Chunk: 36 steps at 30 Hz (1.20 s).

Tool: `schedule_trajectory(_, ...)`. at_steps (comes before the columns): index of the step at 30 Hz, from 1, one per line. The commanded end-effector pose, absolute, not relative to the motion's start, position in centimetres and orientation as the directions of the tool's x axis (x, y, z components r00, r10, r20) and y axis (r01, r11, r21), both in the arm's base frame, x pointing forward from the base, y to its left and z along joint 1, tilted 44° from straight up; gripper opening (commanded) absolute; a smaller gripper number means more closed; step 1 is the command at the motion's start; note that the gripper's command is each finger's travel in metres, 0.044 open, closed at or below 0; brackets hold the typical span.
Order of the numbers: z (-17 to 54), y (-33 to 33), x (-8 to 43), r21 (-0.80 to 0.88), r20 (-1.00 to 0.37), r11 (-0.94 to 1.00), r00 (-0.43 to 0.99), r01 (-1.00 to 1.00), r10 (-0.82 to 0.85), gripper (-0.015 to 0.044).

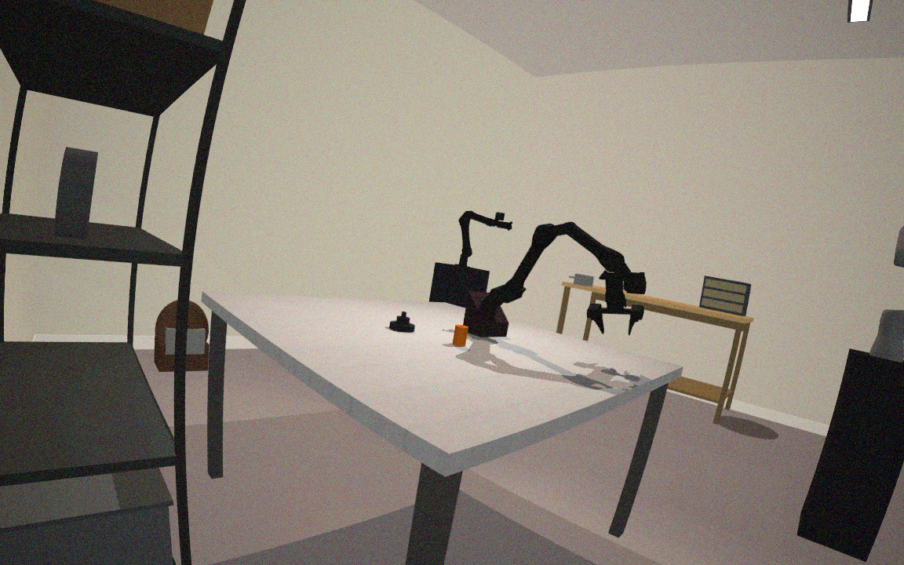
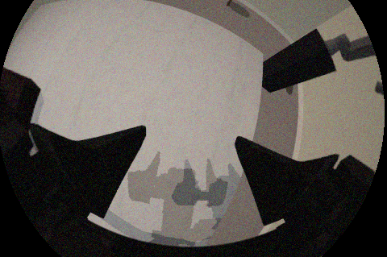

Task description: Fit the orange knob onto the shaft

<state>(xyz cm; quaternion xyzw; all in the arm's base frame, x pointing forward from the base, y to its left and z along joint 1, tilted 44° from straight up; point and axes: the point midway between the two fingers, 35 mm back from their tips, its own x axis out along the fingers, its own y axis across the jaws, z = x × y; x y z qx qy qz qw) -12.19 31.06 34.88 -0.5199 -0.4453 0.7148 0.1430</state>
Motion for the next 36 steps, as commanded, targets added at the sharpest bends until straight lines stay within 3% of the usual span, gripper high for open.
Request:
schedule_trajectory(1,32.1,32.6,-6.2,-0.7,-0.674,-0.714,-0.321,-0.008,0.665,0.044)
schedule_trajectory(5,29.6,32.9,-0.4,-0.585,-0.721,-0.758,-0.241,-0.29,0.649,0.044)
schedule_trajectory(10,26.4,31.8,6.6,-0.393,-0.772,-0.669,-0.17,-0.631,0.613,0.044)
schedule_trajectory(15,23.5,29.0,13.0,-0.167,-0.805,-0.427,-0.128,-0.889,0.579,0.044)
schedule_trajectory(20,20.9,24.8,18.2,0.074,-0.819,-0.082,-0.107,-0.994,0.564,0.044)
schedule_trajectory(27,17.8,17.7,23.3,0.385,-0.807,0.413,-0.084,-0.826,0.584,0.044)
schedule_trajectory(36,14.8,8.0,25.9,0.648,-0.748,0.728,-0.006,-0.224,0.664,0.044)
